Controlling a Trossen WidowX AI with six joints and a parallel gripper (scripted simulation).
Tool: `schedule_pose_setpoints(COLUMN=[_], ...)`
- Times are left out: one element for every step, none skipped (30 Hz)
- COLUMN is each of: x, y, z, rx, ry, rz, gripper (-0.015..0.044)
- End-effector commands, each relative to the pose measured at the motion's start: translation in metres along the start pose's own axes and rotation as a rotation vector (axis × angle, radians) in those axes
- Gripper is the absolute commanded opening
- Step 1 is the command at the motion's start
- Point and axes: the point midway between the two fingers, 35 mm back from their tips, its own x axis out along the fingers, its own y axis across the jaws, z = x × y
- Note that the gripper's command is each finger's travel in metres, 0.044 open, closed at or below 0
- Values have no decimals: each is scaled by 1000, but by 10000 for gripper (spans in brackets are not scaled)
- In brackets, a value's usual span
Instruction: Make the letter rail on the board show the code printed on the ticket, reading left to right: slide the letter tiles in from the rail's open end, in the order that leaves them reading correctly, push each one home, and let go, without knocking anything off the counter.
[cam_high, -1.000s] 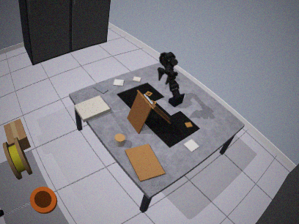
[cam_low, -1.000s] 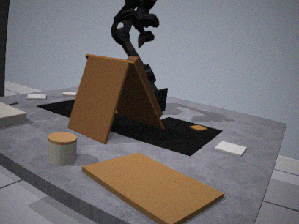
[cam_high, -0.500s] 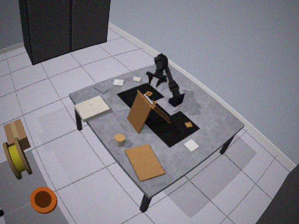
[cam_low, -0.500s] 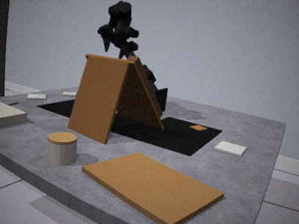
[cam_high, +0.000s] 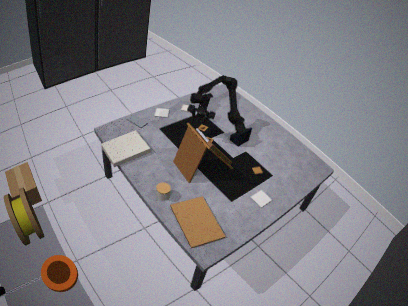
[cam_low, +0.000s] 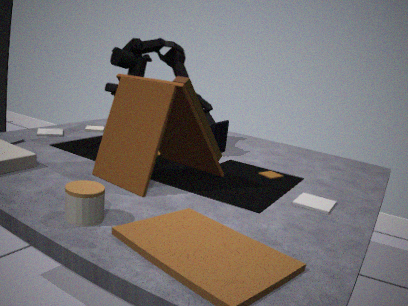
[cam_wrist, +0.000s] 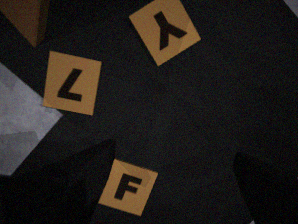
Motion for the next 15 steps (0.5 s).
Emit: schedule_pose_setpoints(x=[23,28,32,36,39,40,41,41,41,41,41,41,41,42,44], y=[6,9,11,14,20,24,26,26,26,26,26,26,26,26,26], z=[-42,-53,-64,-75,-85,-91,-93,-93,-93,-93,-93,-93,-93,-93,-93], rx=[125,160,196,231,258,276,282,282,282,282,282,282,282,282,282], ry=[80,102,124,146,164,176,179,179,179,179,179,179,179,179,179], rz=[37,44,51,57,62,65,66,66,66,66,66,66,66,66,67], gripper=[340,340,340,340,340,340,340,340,340,340,340,340,340,340,340])
